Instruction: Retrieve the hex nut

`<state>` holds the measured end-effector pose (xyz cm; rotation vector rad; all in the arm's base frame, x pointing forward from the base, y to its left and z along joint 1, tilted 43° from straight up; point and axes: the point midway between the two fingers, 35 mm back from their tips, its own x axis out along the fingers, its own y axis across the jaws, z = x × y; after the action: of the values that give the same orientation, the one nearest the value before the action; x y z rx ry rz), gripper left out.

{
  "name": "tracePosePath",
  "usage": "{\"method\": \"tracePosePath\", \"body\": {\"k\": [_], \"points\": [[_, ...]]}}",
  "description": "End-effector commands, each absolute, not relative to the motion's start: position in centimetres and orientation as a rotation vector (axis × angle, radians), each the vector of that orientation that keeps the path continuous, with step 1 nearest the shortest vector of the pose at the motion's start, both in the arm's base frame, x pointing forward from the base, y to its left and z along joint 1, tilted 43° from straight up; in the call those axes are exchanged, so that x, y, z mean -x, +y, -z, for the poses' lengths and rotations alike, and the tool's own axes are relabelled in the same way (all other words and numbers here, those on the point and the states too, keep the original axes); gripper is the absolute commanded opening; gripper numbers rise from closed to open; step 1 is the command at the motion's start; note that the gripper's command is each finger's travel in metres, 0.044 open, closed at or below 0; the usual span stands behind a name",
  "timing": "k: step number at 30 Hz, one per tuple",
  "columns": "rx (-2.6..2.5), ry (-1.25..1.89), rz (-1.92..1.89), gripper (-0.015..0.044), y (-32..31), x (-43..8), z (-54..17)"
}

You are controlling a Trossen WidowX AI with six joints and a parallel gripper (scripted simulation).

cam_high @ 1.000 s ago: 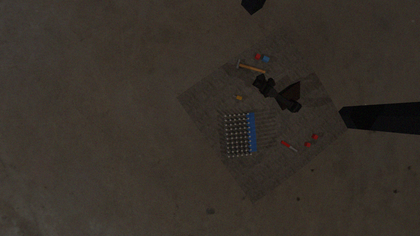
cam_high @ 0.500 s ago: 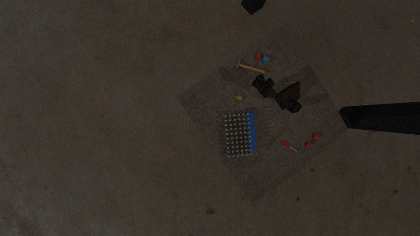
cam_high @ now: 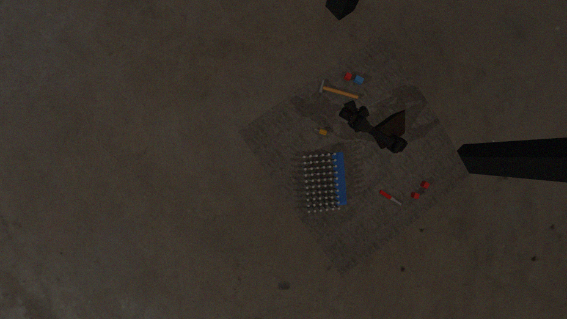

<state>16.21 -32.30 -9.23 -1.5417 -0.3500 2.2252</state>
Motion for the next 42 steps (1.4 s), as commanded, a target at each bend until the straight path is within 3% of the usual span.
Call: {"method": "tracePosePath", "body": {"k": [1, 42], "points": [[1.542, -0.343, -2.223, 0.0000, -32.2, -16.3, 9.5], [1.543, -0.343, -2.222, 0.0000, -30.3, -16.8, 12.0]]}}
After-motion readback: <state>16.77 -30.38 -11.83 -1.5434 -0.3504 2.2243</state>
